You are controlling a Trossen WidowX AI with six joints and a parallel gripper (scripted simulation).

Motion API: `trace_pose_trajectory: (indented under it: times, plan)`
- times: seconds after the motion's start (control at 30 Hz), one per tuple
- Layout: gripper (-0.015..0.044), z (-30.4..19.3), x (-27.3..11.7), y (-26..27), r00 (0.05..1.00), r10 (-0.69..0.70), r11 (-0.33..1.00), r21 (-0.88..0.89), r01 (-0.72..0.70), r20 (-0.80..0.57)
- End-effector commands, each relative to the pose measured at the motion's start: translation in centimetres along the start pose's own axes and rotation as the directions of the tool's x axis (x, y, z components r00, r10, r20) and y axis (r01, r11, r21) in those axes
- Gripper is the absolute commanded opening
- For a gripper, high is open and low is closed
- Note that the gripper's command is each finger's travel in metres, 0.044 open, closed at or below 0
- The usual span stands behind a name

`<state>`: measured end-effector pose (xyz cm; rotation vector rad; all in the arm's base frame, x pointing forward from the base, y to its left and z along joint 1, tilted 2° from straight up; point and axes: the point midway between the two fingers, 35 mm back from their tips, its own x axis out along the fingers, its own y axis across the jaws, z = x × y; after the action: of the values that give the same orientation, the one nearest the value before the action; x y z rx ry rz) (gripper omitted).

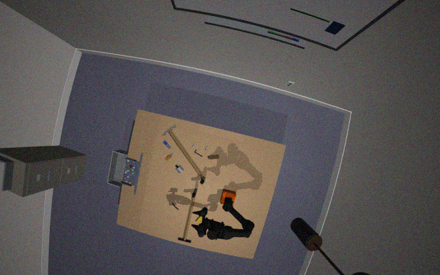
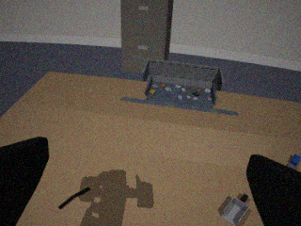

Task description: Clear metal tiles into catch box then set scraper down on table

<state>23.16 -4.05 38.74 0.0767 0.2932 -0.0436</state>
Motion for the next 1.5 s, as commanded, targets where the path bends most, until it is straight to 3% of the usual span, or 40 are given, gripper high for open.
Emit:
trace_pose_trajectory:
  times: [0.0, 0.6, 1.3, 1.47]
  plan:
    - [0.0440, -0.2, -0.3, -1.6, 0.997, -0.077, 0.997, 0.020, 0.077, 0.012]
    - [0.0440, -1.5, -2.4, -7.5, 0.930, -0.366, 0.928, 0.093, 0.362, 0.035]
    - [0.0440, -3.6, -6.5, -13.3, 0.748, -0.663, 0.740, 0.177, 0.649, 0.030]
    - [0.0440, -3.8, -6.8, -13.7, 0.731, -0.682, 0.723, 0.183, 0.667, 0.029]
